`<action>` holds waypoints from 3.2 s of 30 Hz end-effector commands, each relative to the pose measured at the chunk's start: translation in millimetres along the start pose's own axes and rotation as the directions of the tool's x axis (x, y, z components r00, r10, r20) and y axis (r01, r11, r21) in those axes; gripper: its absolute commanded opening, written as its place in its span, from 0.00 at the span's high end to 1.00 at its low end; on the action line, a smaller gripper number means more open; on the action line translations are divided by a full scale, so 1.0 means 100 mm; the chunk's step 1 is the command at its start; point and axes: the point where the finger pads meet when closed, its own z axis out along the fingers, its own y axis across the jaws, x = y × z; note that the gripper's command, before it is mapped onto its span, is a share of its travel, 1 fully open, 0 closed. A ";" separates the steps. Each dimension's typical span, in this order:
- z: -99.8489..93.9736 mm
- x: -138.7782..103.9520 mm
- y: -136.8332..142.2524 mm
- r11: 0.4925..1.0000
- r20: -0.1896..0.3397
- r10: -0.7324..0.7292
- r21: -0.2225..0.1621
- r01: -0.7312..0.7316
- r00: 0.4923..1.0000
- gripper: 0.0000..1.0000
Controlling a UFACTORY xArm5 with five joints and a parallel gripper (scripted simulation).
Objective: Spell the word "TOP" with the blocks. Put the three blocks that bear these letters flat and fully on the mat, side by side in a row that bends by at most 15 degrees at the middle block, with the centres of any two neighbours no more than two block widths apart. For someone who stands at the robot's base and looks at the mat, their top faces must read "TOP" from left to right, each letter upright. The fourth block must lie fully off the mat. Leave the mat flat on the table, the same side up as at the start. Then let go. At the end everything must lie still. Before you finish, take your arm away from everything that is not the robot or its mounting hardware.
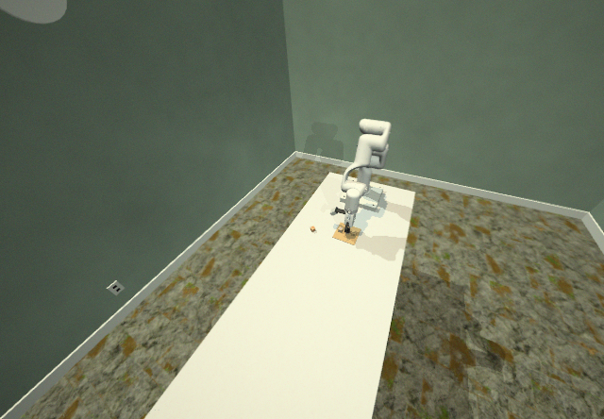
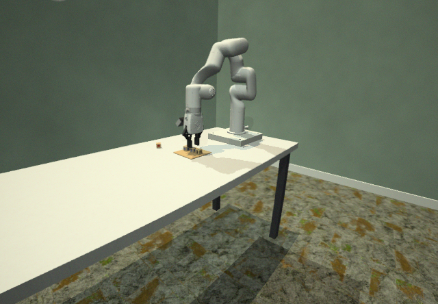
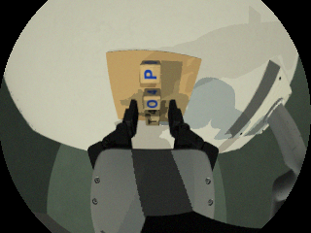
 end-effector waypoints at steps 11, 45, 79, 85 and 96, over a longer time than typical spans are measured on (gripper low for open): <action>0.15 -0.01 -0.01 1.000 0.000 0.000 0.003 0.000 1.000 0.50; 0.28 -0.01 -0.01 1.000 0.000 0.000 0.003 0.000 1.000 0.50; 0.28 -0.01 -0.01 1.000 0.000 0.000 0.003 0.000 1.000 0.79; 0.28 -0.01 -0.01 1.000 0.000 0.000 0.003 0.000 1.000 0.79; 0.28 -0.01 -0.01 1.000 0.000 0.000 0.003 0.000 1.000 0.79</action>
